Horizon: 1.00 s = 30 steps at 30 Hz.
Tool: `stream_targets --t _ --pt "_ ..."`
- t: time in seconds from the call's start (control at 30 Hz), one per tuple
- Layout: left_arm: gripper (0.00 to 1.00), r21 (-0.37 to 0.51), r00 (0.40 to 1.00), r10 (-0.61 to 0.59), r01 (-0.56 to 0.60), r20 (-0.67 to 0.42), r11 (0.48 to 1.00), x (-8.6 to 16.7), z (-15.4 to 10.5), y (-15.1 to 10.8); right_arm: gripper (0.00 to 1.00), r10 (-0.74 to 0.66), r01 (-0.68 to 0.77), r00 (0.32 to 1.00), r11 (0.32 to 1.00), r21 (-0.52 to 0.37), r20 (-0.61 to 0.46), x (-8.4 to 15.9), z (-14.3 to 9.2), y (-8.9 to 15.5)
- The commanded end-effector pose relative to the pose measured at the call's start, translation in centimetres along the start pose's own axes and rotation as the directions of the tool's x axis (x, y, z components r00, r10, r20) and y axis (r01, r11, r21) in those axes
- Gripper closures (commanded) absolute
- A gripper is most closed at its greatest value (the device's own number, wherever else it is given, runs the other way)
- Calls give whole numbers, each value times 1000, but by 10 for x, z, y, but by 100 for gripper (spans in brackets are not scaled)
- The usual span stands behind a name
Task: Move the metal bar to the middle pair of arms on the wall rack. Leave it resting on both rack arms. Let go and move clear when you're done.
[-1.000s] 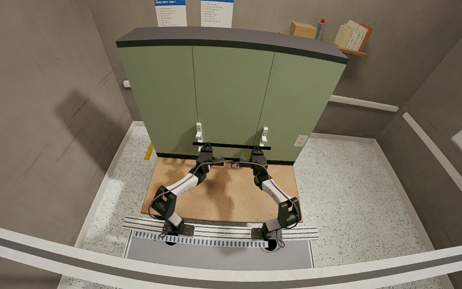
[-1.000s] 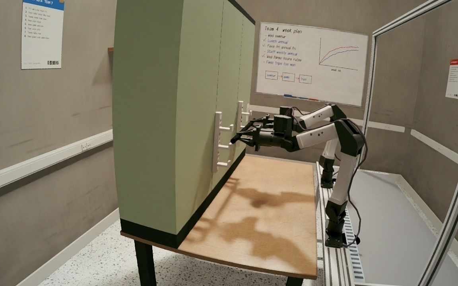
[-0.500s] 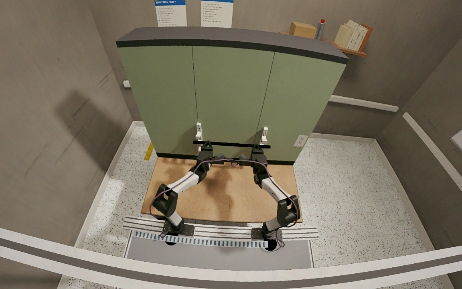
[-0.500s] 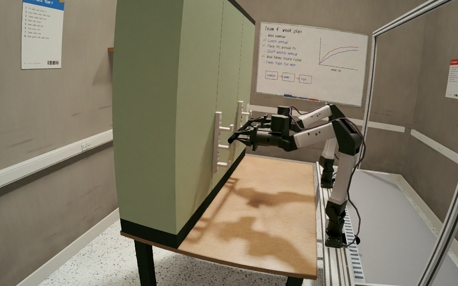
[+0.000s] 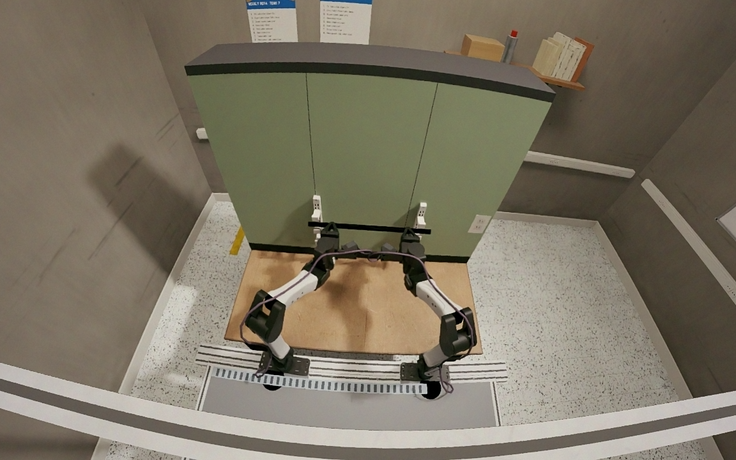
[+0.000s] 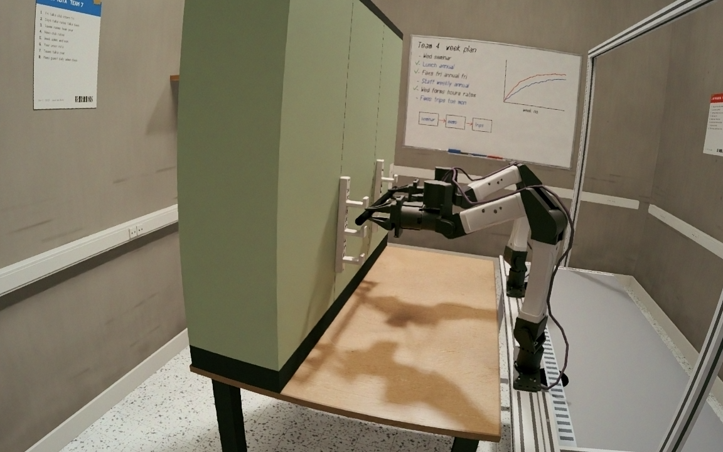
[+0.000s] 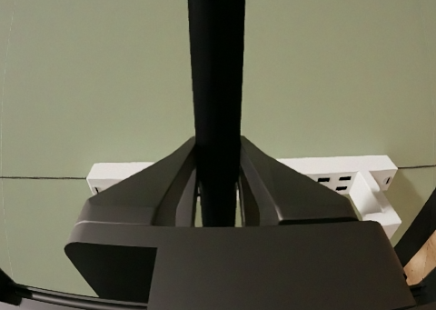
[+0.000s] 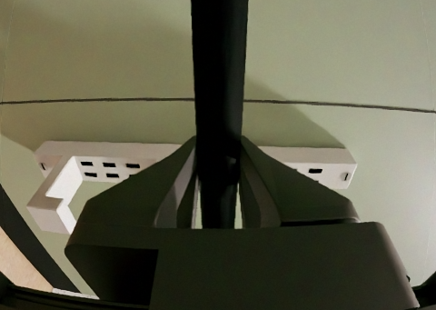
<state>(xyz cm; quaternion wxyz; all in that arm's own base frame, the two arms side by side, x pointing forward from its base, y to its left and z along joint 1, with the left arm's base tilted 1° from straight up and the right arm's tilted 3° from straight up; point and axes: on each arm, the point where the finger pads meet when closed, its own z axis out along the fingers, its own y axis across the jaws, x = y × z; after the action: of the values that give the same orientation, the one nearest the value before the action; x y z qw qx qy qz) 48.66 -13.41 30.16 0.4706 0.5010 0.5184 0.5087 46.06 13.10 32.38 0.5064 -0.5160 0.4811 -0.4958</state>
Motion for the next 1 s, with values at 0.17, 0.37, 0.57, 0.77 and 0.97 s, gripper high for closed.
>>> stream_targets --t 0.17,0.37,0.57,0.77,0.97 --pt "100 -34 1000 -3 3 1 999 -1 12 14 100 9 -9 1000 1000 27 4 1 11 -10" --pt "100 -34 1000 -3 3 1 999 -1 16 14 100 9 -9 1000 1000 27 4 1 15 -11" --pt "100 -34 1000 -3 3 1 999 -1 21 14 100 9 -9 1000 1000 27 4 1 20 -11" --pt "100 -34 1000 -3 3 1 999 -1 26 14 100 9 -9 1000 1000 27 4 1 25 -11" --pt "100 -34 1000 -3 3 1 999 -1 26 12 100 9 -9 1000 1000 27 4 1 25 -9"
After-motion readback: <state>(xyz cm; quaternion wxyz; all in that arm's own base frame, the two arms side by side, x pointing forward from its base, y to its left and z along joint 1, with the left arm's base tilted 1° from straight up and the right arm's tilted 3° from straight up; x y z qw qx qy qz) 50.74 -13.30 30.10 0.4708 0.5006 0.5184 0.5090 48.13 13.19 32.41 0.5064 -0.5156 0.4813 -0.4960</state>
